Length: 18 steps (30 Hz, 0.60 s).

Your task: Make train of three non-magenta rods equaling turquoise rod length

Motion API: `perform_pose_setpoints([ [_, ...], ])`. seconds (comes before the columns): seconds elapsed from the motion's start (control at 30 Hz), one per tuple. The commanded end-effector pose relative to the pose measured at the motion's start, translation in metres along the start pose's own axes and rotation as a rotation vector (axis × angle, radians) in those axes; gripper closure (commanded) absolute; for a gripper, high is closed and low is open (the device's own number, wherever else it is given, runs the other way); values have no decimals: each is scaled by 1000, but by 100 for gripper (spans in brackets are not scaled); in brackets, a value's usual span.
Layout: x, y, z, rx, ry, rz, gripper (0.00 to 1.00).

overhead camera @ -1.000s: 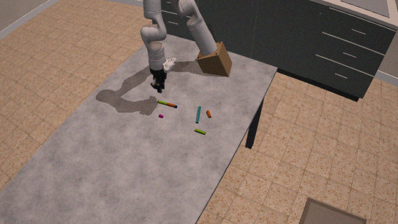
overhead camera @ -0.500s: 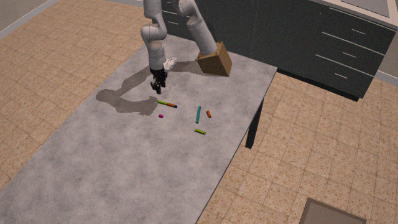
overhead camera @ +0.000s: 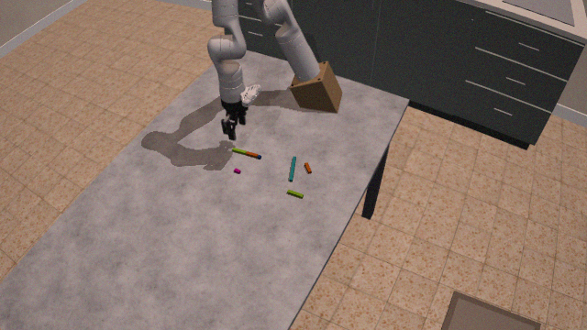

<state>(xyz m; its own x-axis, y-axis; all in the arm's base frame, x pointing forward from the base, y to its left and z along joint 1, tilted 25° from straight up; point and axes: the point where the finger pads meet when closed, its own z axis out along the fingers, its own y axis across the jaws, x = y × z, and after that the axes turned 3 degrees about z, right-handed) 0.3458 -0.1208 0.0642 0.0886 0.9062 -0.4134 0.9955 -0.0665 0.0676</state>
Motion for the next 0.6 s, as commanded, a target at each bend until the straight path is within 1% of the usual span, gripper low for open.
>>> perform_pose_setpoints([
  [0.0,-1,3,-1,-5,0,14,0],
  [0.3,-1,2,-1,-2,-1,-22,0],
  [0.47,-4,1,3,7,-4,-132,0],
  [0.57,-3,0,6,12,-1,-249,0],
])
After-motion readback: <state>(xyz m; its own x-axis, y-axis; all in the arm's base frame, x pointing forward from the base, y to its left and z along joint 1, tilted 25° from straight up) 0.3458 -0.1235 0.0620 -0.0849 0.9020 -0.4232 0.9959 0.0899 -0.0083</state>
